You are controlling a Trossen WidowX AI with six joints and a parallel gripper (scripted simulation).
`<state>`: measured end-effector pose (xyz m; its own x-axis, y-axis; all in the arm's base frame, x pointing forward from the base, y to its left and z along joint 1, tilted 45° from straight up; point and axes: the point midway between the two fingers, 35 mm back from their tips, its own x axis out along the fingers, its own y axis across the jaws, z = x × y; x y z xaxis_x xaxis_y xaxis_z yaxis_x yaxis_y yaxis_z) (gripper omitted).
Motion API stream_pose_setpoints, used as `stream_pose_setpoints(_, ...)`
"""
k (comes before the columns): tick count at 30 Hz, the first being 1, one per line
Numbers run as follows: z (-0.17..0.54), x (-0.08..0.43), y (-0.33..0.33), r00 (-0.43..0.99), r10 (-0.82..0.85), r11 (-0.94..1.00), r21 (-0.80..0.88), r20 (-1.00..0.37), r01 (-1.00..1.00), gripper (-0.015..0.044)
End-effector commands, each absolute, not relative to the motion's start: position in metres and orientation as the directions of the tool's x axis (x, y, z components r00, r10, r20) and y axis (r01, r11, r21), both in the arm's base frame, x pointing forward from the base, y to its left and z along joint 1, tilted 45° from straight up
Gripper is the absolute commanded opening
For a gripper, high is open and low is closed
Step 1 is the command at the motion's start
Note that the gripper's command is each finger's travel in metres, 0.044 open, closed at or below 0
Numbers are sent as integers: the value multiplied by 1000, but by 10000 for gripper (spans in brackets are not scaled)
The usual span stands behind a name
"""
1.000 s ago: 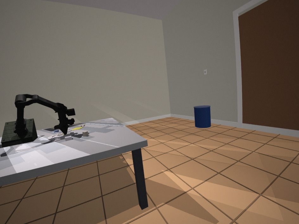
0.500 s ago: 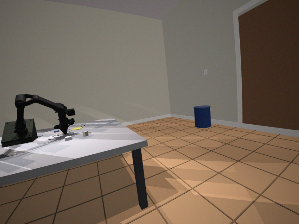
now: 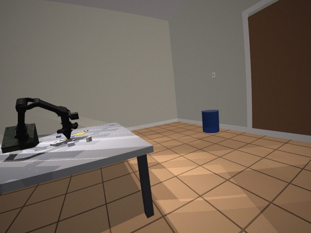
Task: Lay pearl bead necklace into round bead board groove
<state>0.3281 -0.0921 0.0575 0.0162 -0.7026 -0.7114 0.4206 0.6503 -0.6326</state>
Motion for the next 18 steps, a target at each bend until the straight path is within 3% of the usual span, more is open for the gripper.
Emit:
stream_pose_setpoints(1, 60, 332, -94, 16, -707, 649, -638, -707, 415, 0)
stream_pose_setpoints(11, 54, 332, -100, 16, -707, 648, -638, -707, 415, 0)
stream_pose_setpoints(18, 57, 333, -98, 22, -704, 650, -631, -710, 423, 184)
